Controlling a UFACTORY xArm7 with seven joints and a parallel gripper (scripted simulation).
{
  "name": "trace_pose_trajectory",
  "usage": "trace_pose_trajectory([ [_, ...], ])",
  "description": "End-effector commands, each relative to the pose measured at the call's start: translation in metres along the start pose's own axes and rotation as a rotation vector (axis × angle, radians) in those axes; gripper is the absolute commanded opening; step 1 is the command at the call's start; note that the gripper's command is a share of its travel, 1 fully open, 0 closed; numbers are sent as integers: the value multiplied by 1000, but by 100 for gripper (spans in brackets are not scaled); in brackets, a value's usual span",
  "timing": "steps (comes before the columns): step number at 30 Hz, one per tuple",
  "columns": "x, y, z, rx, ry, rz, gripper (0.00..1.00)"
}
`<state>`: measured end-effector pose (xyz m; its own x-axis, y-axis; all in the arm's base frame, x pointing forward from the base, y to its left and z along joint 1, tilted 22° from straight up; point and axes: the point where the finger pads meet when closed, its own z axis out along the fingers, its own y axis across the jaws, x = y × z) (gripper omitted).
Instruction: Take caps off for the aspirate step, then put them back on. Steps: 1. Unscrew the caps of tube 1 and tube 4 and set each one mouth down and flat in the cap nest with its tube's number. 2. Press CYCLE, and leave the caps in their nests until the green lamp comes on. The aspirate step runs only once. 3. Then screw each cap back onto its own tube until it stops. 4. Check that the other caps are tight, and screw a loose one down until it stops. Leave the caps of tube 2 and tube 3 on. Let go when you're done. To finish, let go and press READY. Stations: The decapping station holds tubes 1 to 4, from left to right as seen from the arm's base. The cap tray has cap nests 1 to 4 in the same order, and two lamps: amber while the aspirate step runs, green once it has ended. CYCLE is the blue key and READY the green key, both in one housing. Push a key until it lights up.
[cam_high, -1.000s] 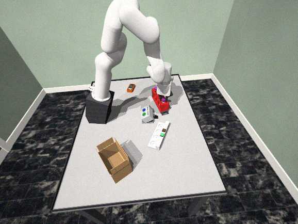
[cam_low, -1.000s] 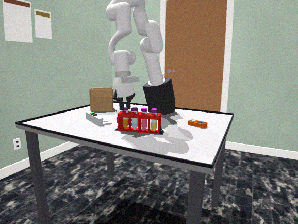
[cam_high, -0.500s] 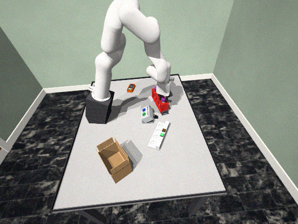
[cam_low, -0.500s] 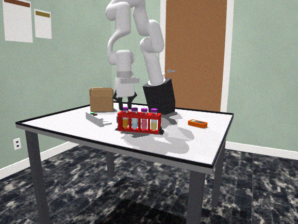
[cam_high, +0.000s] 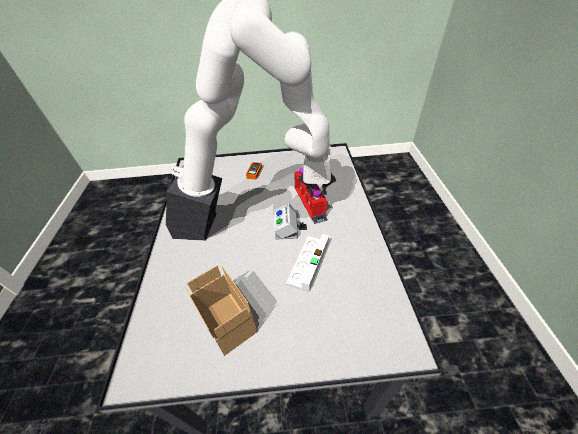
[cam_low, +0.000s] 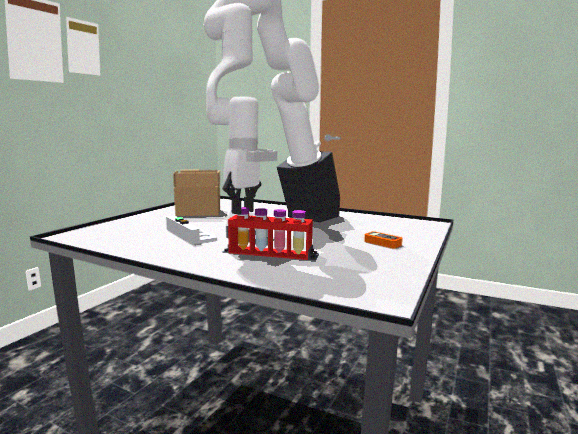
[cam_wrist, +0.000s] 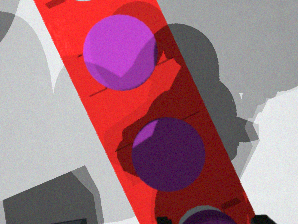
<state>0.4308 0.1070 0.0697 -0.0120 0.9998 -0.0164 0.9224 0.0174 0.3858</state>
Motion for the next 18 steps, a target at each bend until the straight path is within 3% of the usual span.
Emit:
trace_pose_trajectory([
  [1,0,1,-1,9,15,-177,46],
  [3,0,1,-1,8,17,-364,46],
  [13,0,1,-1,1,16,-845,46],
  [18,0,1,-1,4,19,-883,46],
])
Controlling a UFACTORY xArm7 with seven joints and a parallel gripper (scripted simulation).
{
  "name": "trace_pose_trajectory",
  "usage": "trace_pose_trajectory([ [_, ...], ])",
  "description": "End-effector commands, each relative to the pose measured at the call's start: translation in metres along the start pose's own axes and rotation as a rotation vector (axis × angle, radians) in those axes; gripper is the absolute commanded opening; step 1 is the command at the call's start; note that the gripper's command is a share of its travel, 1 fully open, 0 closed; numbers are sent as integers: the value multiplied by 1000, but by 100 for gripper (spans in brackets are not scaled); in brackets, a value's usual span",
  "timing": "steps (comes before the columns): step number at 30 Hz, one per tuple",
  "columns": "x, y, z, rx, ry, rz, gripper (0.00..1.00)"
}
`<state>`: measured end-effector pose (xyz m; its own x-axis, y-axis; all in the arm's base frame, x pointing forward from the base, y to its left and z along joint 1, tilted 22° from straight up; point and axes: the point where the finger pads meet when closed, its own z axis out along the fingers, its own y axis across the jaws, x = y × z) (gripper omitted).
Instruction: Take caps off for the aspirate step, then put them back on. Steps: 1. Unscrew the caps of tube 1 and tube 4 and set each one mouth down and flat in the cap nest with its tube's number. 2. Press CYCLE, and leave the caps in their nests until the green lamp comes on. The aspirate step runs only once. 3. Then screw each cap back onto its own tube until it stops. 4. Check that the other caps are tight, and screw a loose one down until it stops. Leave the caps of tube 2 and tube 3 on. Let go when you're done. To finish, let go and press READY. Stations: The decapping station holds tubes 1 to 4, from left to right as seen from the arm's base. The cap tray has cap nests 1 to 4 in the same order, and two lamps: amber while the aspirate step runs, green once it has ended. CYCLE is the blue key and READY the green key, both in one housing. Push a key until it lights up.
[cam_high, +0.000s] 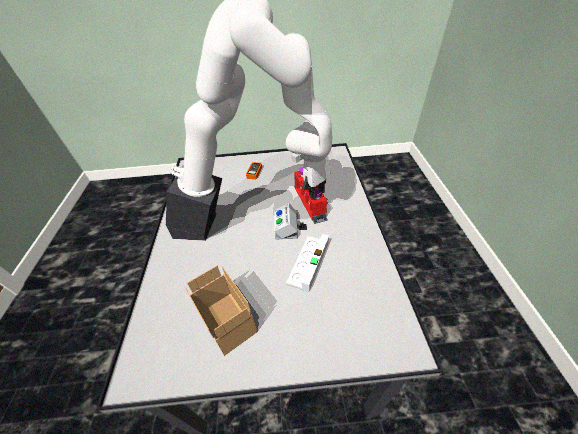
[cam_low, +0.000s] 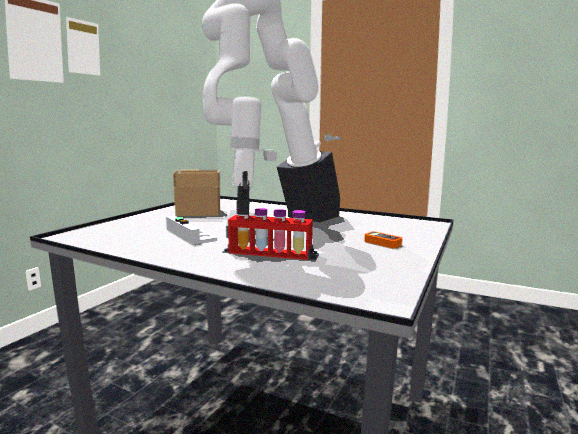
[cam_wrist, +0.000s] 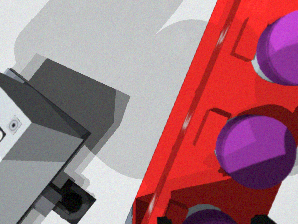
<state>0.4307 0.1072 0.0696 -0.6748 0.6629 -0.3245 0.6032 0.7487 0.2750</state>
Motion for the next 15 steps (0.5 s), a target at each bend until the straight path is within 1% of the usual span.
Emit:
trace_pose_trajectory([
  [1,-1,1,-1,24,51,-54,46],
  [3,-1,1,-1,24,51,-54,46],
  [4,-1,1,-1,24,51,-54,0],
  [15,-1,1,-1,24,51,-54,0],
])
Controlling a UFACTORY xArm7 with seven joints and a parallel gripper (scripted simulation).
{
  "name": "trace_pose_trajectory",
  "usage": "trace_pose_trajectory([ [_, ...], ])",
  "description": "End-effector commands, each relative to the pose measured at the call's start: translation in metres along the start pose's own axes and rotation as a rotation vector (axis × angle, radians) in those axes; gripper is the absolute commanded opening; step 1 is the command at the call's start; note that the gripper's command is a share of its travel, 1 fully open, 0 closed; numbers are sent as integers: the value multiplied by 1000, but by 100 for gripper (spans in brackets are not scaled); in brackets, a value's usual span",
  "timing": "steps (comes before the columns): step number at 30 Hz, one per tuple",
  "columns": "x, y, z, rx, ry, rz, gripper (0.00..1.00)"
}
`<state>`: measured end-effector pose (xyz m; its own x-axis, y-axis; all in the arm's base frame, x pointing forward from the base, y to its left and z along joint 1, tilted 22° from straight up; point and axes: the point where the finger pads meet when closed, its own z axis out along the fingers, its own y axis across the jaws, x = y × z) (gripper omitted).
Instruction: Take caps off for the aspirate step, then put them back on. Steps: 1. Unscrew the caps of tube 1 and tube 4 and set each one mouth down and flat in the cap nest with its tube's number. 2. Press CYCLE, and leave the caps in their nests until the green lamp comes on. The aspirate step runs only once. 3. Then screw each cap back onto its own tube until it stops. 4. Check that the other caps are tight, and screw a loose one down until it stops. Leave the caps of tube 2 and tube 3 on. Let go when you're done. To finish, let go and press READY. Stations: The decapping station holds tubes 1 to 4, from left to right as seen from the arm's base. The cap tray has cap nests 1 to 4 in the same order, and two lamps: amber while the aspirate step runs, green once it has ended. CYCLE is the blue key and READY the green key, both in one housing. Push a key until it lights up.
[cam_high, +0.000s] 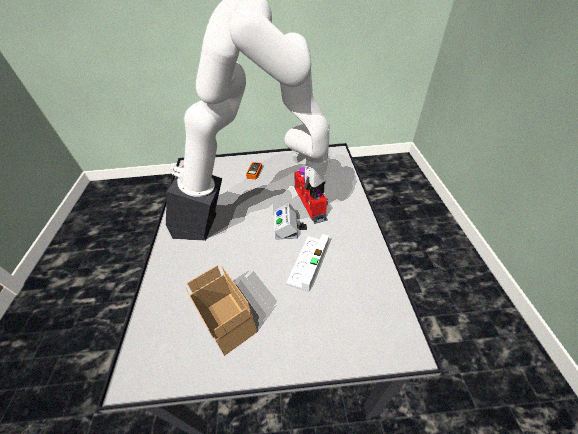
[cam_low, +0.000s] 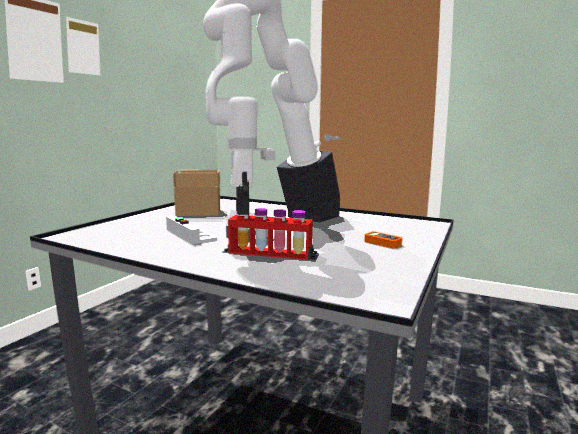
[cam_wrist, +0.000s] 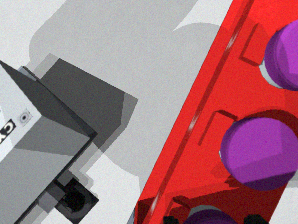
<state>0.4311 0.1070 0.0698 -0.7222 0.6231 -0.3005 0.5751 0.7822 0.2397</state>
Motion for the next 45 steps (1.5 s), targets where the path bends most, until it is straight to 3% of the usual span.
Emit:
trace_pose_trajectory([
  [1,0,1,-1,3,10,-2,0],
  [3,0,1,-1,3,10,-2,0],
  [17,0,1,0,6,8,698,0],
  [19,0,1,0,6,8,698,0],
  [23,0,1,0,7,8,898,0],
  [30,0,1,0,7,8,919,0],
  [31,0,1,0,7,8,919,46],
  [43,0,1,0,7,8,919,46],
  [45,0,1,-6,7,8,919,46],
])
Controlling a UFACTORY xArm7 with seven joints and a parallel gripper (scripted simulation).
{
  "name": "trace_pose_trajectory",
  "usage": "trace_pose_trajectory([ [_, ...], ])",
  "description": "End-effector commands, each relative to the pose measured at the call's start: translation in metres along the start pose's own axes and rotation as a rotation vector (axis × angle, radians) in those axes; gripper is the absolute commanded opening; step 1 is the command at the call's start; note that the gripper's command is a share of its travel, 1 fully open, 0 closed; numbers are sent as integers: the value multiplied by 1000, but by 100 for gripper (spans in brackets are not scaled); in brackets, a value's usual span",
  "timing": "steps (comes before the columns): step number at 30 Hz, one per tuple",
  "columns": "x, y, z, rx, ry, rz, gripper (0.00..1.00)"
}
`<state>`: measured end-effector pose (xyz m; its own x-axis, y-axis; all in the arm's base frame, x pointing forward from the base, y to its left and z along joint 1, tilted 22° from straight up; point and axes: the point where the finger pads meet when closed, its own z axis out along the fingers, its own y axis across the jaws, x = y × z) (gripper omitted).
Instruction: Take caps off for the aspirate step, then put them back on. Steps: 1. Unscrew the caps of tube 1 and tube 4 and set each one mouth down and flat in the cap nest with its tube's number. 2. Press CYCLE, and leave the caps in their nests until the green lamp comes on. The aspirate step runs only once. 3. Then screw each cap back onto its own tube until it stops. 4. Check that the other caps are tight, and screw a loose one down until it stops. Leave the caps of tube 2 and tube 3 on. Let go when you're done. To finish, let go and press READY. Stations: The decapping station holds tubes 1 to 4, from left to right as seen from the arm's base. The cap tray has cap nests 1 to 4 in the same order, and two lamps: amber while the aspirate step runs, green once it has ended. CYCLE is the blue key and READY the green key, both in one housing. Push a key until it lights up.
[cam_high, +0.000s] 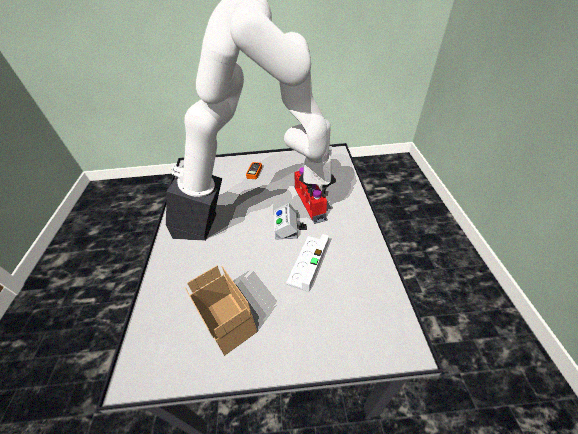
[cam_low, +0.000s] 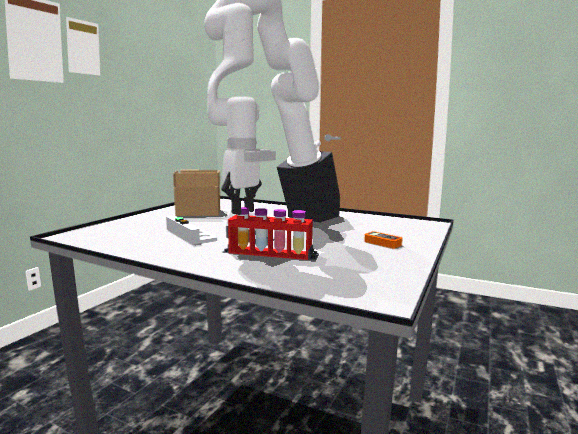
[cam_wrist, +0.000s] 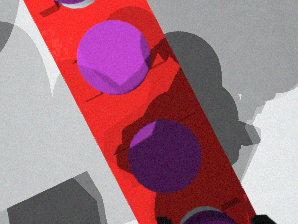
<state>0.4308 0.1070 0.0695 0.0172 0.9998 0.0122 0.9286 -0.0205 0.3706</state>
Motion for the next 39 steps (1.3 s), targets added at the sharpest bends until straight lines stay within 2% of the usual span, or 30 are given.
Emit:
trace_pose_trajectory([
  [1,1,1,-9,-6,-1,0,46],
  [15,1,1,-45,-6,-1,0,46],
  [19,1,1,-46,-6,-1,0,46],
  [22,23,-10,-46,-6,-1,-250,46],
  [25,30,-13,-46,-7,-2,-301,46],
  [27,44,-20,-46,-5,-2,-488,46],
  [31,67,-31,-46,-6,-3,-687,46],
  [35,93,-45,-46,-5,-2,-705,46],
  [39,94,-45,-46,-5,-2,-705,46],
])
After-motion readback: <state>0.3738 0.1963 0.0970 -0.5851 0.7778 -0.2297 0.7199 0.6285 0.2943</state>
